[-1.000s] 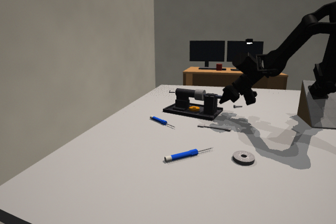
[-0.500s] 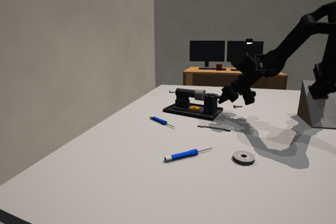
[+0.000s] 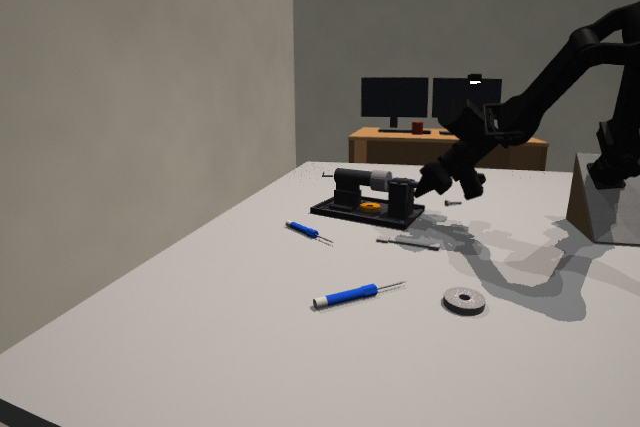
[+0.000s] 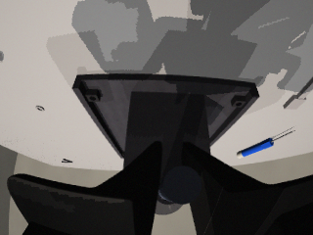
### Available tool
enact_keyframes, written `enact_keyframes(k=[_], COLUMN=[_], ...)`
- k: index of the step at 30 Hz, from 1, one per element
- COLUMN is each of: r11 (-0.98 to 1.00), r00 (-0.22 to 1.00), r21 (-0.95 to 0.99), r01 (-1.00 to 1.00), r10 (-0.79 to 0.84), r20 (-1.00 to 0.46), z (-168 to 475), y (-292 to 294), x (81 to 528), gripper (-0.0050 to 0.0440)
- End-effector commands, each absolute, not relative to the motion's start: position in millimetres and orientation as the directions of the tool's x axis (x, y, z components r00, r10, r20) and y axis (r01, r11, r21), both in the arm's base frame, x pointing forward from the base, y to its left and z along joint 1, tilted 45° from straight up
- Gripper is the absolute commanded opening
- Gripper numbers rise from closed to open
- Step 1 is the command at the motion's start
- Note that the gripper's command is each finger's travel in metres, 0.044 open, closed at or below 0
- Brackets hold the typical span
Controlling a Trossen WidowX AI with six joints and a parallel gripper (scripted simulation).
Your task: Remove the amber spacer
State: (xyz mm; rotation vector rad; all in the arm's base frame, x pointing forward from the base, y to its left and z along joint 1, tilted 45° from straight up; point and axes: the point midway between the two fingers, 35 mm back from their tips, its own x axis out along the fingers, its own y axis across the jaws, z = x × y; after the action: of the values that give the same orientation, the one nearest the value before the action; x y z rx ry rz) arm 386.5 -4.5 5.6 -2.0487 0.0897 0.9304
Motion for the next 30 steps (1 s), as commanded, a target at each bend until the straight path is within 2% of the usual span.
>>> enact_keyframes(k=[1,30], r11=[-0.629,-0.629], r00=[0.727,0.727], r21=[-0.680,-0.680], r01=[-0.377,-0.377], r10=[0.254,0.254], r20=[-0.638,-0.638], z=[7.5,6.2], y=[-7.2,-9.1], x=[390.1,395.7], gripper=[0.0000,0.0000])
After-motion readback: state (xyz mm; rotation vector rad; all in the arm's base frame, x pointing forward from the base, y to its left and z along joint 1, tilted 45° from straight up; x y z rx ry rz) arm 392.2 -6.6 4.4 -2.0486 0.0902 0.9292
